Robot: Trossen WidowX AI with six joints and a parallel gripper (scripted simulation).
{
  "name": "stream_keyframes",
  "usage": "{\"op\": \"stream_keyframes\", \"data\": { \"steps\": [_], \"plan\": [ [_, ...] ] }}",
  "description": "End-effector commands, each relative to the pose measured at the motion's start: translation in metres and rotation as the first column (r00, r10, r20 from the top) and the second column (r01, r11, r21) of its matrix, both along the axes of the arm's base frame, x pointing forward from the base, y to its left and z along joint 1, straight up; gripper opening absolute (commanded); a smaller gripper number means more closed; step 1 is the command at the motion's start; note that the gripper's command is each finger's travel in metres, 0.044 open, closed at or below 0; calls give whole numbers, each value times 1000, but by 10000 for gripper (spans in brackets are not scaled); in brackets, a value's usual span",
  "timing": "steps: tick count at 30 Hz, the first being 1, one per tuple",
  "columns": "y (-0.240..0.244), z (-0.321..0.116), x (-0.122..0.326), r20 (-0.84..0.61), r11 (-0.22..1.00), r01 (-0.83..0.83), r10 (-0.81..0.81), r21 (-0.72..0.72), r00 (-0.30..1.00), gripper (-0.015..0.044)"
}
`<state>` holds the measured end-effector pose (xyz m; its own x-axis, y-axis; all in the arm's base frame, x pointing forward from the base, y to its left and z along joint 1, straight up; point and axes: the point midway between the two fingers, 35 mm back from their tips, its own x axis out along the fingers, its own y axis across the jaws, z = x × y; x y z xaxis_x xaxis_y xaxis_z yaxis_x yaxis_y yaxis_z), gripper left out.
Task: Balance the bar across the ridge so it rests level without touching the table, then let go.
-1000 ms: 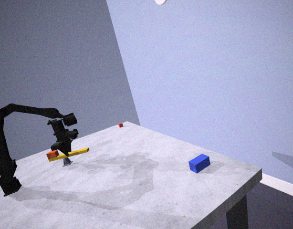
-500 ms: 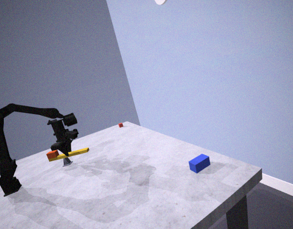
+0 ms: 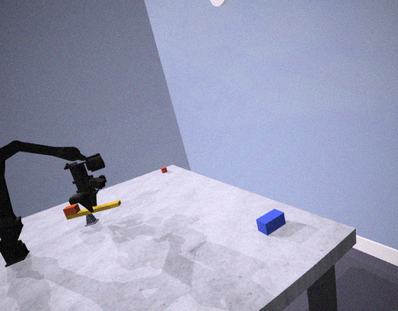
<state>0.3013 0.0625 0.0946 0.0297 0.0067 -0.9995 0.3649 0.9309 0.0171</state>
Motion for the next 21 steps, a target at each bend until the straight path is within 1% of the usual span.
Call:
{"op": "stream_keyframes", "data": {
  "steps": [1,15,16,21],
  "plan": [
    [0,0,0,0,1000,0,0,0,1000,171],
    [0,0,0,0,1000,0,0,0,1000,173],
    [0,0,0,0,1000,0,0,0,1000,185],
    [0,0,0,0,1000,0,0,0,1000,185]
  ]
}}
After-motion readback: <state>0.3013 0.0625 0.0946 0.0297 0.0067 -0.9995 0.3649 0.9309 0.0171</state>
